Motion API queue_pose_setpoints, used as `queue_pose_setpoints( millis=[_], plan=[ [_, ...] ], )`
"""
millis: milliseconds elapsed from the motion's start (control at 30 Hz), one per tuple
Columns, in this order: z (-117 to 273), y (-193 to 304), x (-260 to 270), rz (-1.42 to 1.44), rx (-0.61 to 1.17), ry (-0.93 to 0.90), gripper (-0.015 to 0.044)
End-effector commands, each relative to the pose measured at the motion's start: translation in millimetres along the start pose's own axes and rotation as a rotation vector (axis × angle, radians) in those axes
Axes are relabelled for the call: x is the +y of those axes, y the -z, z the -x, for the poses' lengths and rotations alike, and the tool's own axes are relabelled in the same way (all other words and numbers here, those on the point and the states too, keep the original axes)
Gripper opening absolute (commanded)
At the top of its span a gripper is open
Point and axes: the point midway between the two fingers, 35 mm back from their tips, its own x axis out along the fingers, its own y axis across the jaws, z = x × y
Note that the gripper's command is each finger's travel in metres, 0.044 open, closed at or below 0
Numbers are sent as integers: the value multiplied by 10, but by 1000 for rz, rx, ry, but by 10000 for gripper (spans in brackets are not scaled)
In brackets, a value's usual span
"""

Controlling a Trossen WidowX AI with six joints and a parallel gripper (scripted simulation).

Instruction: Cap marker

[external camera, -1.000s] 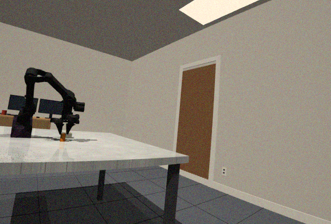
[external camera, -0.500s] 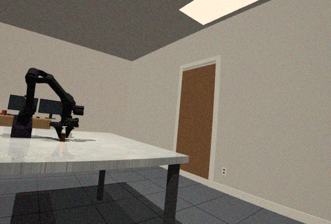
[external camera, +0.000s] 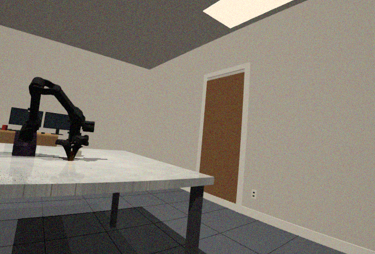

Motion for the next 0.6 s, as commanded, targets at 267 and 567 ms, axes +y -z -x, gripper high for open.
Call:
queue_pose_setpoints(
  millis=[267,567],
  plan=[
    [126,2,16,2,5,-5,0],
    [343,1,23,2,8,-6,0]
  ],
)
